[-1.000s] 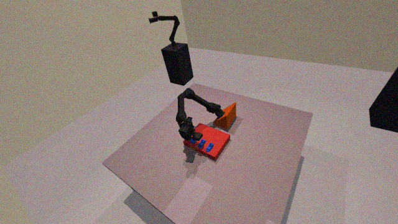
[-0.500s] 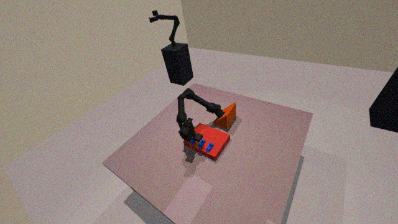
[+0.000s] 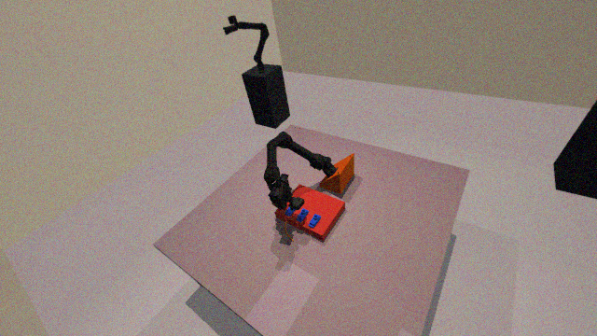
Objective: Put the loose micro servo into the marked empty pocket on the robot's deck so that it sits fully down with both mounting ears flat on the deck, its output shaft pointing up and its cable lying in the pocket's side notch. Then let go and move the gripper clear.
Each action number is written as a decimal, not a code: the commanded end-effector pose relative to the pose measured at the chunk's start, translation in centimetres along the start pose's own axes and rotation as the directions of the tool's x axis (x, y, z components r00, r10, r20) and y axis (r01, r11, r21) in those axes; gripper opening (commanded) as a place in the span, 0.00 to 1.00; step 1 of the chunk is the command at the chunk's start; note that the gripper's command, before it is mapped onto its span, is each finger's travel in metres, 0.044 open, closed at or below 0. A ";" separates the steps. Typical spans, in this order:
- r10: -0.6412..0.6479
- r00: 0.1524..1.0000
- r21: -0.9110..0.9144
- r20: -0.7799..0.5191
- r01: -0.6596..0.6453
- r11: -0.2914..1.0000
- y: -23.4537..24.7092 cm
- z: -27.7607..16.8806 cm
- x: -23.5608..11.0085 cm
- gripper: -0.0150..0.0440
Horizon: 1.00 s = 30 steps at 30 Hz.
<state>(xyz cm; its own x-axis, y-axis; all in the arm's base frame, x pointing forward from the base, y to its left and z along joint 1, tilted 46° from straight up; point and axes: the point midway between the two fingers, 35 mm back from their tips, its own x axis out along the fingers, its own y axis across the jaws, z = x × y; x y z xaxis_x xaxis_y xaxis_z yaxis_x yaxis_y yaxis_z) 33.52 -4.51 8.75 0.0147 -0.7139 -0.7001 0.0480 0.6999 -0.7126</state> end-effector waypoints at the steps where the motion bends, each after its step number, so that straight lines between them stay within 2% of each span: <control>1: 0.004 1.000 0.008 0.004 -0.004 1.000 0.0 0.0 -1.4 0.57; 3: 0.004 1.000 0.008 0.004 -0.004 1.000 0.1 0.1 -1.4 0.57; 7: 0.011 1.000 -0.001 0.010 -0.011 1.000 0.5 -2.1 -2.9 0.75; 13: 0.010 1.000 0.000 -0.002 -0.010 1.000 0.4 -9.8 -7.3 1.00; 22: 0.009 1.000 -0.001 0.001 -0.009 1.000 0.2 -10.8 -7.9 1.00; 30: 0.070 0.994 -0.043 0.087 -0.067 0.997 0.4 -10.2 -11.7 1.00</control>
<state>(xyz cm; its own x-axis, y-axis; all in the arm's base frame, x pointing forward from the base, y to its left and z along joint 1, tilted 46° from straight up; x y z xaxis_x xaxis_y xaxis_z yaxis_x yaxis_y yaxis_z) 23.17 3.47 15.15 0.0752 -0.6824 -0.7271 0.0155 0.7299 -0.6834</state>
